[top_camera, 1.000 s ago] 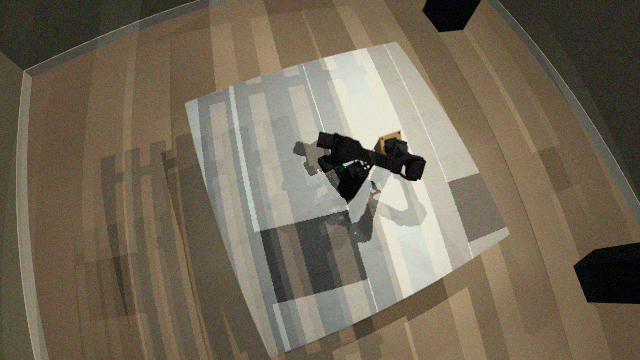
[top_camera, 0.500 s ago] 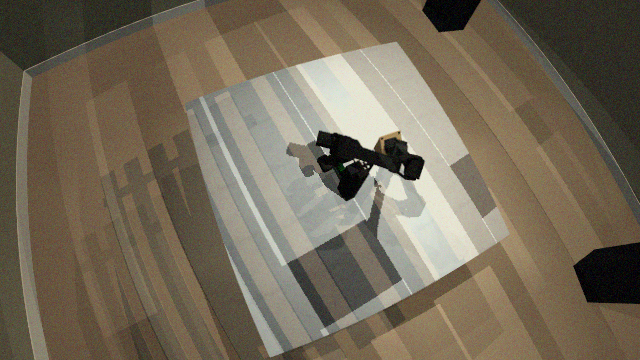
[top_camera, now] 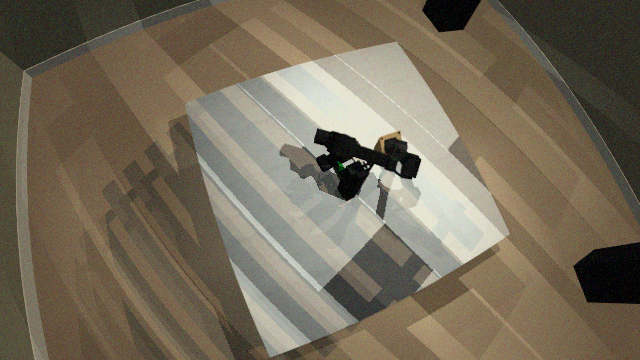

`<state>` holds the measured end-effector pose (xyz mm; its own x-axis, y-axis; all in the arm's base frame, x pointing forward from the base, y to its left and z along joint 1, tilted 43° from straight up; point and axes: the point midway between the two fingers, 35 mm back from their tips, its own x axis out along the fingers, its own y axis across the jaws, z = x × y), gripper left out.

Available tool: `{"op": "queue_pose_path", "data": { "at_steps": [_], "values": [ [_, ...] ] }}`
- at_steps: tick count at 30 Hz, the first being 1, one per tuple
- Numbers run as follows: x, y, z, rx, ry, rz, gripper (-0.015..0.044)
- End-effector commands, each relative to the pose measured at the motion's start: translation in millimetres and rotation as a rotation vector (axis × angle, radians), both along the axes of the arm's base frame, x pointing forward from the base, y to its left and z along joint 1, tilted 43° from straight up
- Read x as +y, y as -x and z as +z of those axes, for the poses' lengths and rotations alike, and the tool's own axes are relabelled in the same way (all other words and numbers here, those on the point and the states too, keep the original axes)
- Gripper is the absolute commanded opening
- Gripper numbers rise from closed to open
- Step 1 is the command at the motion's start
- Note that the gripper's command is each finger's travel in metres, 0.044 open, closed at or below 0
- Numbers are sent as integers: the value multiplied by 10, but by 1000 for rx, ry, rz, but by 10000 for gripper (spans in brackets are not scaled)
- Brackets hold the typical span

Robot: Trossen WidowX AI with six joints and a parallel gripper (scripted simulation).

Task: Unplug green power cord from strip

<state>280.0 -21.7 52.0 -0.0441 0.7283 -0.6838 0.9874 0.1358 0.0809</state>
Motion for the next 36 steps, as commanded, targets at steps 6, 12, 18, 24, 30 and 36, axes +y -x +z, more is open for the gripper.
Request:
{"op": "queue_pose_path", "data": {
  "at_steps": [6, 12, 18, 24, 30, 36],
  "values": [
    [-400, -61, -224, -12, 80, -20, 0],
    [-330, -43, -208, -10, 76, -7, 79],
    [-330, -43, -208, -10, 76, -7, 160],
    [-330, -43, -208, -10, 76, -7, 160],
    [-393, -44, -156, -11, 76, -21, 160],
    [-354, -39, -119, -11, 76, -21, 160]
  ]
}}
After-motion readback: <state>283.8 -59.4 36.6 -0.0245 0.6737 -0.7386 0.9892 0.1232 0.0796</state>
